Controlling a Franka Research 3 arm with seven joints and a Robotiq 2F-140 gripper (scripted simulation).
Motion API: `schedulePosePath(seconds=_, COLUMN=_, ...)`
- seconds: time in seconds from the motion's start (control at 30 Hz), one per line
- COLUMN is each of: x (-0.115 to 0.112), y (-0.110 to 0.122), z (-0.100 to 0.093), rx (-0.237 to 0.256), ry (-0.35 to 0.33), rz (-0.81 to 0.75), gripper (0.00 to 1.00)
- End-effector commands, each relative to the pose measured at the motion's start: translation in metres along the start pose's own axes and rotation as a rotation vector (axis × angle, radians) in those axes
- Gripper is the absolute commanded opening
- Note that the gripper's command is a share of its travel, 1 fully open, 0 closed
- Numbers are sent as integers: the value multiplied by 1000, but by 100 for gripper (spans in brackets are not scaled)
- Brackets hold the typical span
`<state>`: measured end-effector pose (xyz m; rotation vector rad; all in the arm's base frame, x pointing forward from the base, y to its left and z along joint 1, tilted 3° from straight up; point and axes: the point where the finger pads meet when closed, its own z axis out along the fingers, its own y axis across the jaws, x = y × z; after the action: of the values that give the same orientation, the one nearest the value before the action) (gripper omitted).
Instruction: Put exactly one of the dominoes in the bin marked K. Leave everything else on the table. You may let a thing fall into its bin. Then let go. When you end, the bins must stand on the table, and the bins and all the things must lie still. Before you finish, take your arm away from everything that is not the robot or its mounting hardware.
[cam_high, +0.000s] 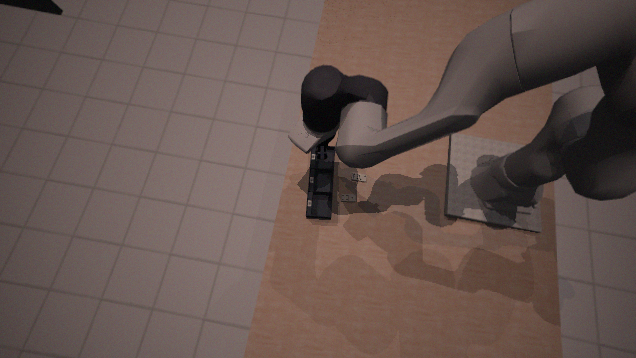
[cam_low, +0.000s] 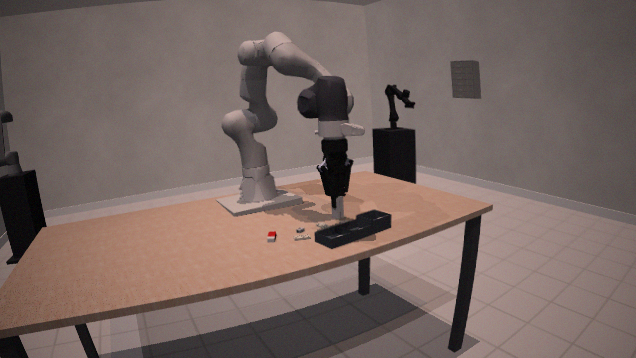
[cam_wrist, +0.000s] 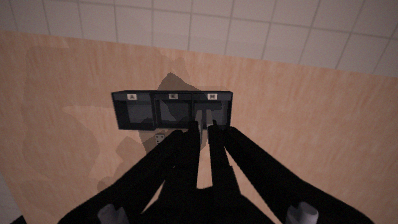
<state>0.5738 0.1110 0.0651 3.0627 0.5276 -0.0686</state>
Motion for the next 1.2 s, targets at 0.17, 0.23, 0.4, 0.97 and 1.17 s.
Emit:
schedulePosePath(seconds=0.17, x=4, y=-45, z=0, rx=-2, ry=-2, rz=18, gripper=5)
schedulePosePath(seconds=0.23, x=4, y=-55, z=0, rx=-2, ry=-2, rz=18, gripper=5)
schedulePosePath(seconds=0.4, x=5, y=-59, z=3, rx=-2, ry=-2, rz=18, gripper=5)
schedulePosePath(seconds=0.97, x=5, y=-59, z=43, rx=-2, ry=-2, rz=18, gripper=5)
schedulePosePath(seconds=1.17, x=5, y=-59, z=59, rx=-2, ry=-2, rz=18, gripper=5)
